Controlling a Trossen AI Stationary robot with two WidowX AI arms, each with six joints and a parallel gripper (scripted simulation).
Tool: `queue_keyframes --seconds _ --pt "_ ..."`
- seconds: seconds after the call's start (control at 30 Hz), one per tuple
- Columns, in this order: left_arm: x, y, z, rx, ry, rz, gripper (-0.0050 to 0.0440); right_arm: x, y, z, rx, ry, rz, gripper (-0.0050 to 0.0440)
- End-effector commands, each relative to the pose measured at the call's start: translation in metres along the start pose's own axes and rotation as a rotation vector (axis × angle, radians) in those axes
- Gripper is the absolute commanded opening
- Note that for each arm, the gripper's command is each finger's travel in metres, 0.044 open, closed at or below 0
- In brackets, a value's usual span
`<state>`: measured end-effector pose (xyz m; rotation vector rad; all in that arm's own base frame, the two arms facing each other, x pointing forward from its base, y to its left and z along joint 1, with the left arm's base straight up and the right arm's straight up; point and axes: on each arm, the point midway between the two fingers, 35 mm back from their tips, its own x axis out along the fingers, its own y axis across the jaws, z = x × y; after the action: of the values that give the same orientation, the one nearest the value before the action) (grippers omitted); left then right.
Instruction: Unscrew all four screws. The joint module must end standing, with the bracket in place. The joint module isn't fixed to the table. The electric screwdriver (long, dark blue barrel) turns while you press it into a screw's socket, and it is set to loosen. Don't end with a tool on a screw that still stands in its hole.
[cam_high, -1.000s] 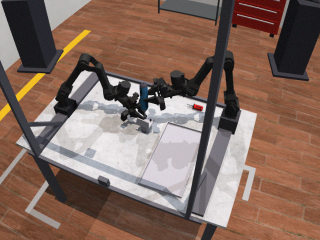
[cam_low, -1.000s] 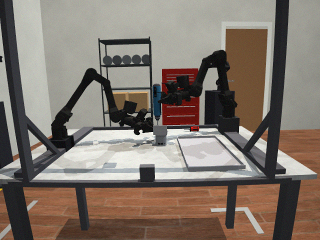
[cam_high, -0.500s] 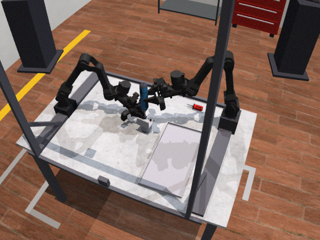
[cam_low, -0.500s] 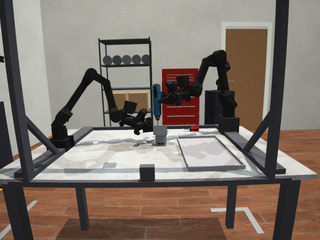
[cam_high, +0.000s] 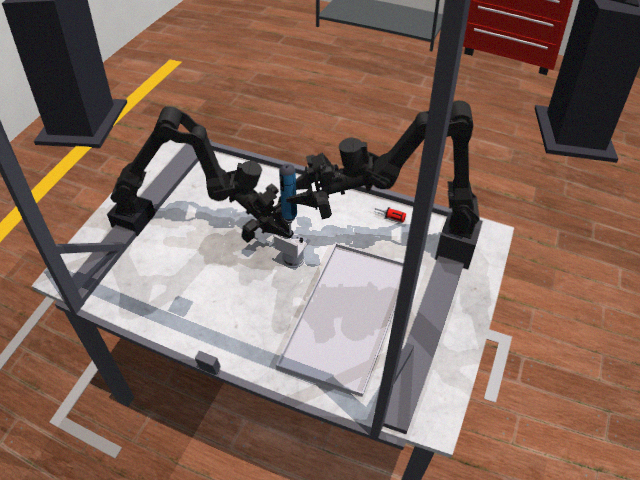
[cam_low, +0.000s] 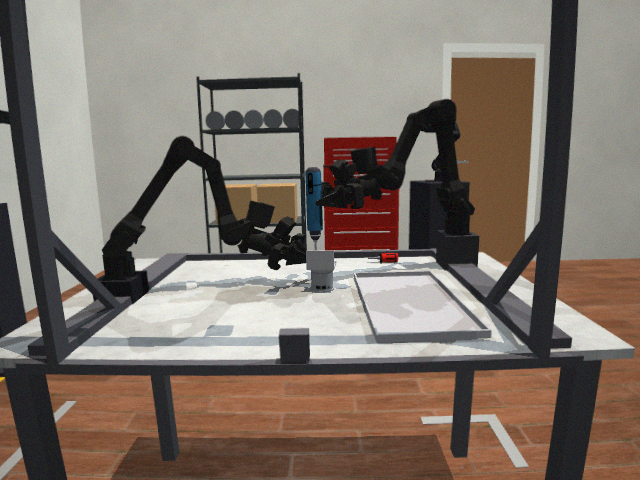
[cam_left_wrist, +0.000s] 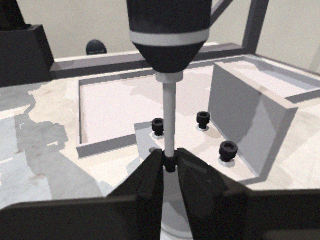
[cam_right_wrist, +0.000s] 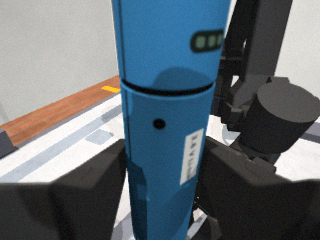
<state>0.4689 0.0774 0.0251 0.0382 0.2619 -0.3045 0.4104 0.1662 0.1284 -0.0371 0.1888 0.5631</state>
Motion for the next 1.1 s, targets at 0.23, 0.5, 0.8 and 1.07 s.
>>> queue_keyframes --seconds 0.23,0.5,0.8,1.07 --pt "0.000 0.002 0.013 0.019 -0.025 0.003 0.0002 -0.009 0.003 0.077 -0.022 -0.082 0.004 0.0160" --pt "0.000 0.002 0.013 0.019 -0.025 0.003 0.0002 -0.016 0.003 0.094 -0.024 -0.082 0.003 0.0160" --pt "0.000 0.002 0.013 0.019 -0.025 0.003 0.0002 -0.017 0.004 0.088 -0.022 -0.076 0.003 0.0160" --pt "0.000 0.002 0.013 0.019 -0.025 0.003 0.0002 -0.015 0.003 0.083 -0.016 -0.062 0.003 0.0160"
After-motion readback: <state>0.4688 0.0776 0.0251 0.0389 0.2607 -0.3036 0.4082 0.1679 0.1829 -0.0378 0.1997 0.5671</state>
